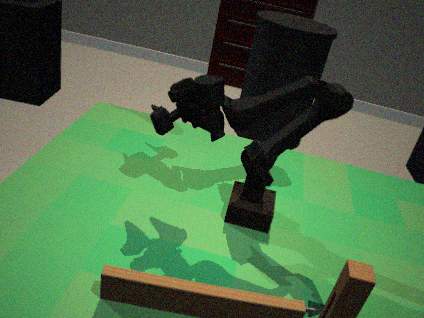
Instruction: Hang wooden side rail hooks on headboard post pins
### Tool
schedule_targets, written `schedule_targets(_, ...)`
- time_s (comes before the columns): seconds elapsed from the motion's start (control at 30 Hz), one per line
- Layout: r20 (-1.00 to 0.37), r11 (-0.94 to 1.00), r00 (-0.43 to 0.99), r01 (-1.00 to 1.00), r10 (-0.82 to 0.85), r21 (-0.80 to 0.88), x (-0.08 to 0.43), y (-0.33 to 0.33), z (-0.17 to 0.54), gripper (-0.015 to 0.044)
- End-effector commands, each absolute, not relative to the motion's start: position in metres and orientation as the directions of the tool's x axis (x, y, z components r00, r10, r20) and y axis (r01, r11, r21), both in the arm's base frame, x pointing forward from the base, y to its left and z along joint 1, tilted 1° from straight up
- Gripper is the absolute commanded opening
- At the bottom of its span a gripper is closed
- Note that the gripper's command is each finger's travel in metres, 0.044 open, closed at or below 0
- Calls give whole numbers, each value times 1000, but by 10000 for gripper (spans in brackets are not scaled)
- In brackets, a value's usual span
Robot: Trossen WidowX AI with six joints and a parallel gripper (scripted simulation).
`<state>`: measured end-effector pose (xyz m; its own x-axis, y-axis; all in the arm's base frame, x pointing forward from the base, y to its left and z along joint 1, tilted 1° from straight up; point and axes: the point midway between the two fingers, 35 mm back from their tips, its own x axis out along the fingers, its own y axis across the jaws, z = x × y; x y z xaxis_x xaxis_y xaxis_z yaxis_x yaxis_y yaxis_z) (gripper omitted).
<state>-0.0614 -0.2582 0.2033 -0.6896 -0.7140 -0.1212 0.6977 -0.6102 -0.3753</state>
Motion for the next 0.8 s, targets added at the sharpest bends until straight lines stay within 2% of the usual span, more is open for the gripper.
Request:
schedule_targets(0.0, -198, -419, -416, 908, -888, -29, 17, -278, 197, 440)
schedule_targets(0.2, -265, -253, -189, 939, -945, 232, 78, -276, 188, 440)
schedule_targets(0.43, -350, -122, 74, 854, -934, 506, 147, -254, 177, 440)
schedule_targets(0.77, -478, -151, 402, 621, -781, 769, 231, -191, 160, 440)
